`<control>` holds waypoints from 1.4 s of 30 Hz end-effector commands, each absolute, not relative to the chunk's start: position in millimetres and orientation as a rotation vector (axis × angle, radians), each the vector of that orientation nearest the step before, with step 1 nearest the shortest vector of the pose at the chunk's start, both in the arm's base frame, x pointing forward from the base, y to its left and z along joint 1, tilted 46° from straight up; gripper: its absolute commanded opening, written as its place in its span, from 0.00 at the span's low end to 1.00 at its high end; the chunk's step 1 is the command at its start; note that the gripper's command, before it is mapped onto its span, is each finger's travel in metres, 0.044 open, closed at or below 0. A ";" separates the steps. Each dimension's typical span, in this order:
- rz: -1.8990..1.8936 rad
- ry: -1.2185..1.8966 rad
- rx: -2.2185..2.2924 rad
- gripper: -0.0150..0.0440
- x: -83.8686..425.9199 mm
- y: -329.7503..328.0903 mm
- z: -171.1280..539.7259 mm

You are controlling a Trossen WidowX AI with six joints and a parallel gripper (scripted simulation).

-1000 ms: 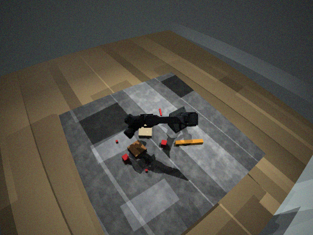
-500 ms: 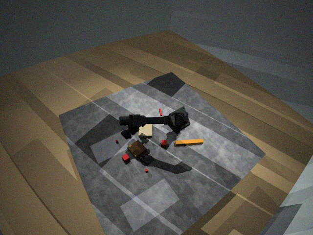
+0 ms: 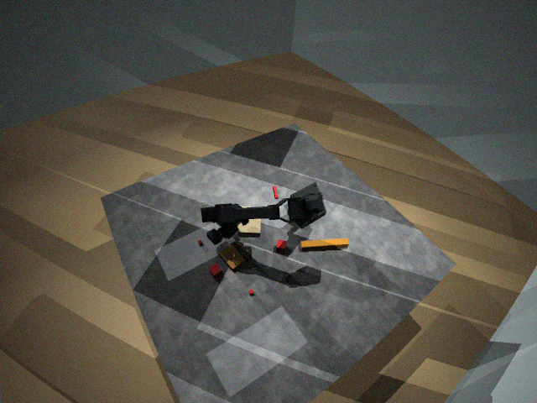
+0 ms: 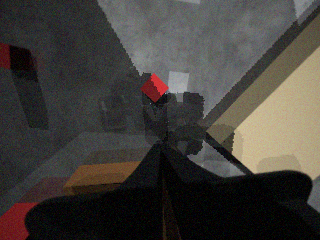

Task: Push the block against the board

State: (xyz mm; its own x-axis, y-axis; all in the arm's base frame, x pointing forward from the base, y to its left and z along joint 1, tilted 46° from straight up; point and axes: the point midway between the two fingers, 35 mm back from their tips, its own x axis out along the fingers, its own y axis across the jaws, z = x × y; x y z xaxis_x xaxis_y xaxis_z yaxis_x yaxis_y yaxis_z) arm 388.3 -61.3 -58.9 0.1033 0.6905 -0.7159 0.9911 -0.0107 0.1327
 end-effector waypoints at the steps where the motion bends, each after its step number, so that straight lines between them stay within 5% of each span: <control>1: -0.630 1.678 1.774 0.25 383.4 -45.5 -74.5; 42: -0.632 1.678 1.775 0.25 385.1 -3.4 -31.9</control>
State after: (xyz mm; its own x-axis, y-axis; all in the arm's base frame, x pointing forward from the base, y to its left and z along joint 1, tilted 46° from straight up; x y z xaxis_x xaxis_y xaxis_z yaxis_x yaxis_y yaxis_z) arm 385.9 -9.7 -36.9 0.0848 0.6986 -0.7105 0.9942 -0.0124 0.1065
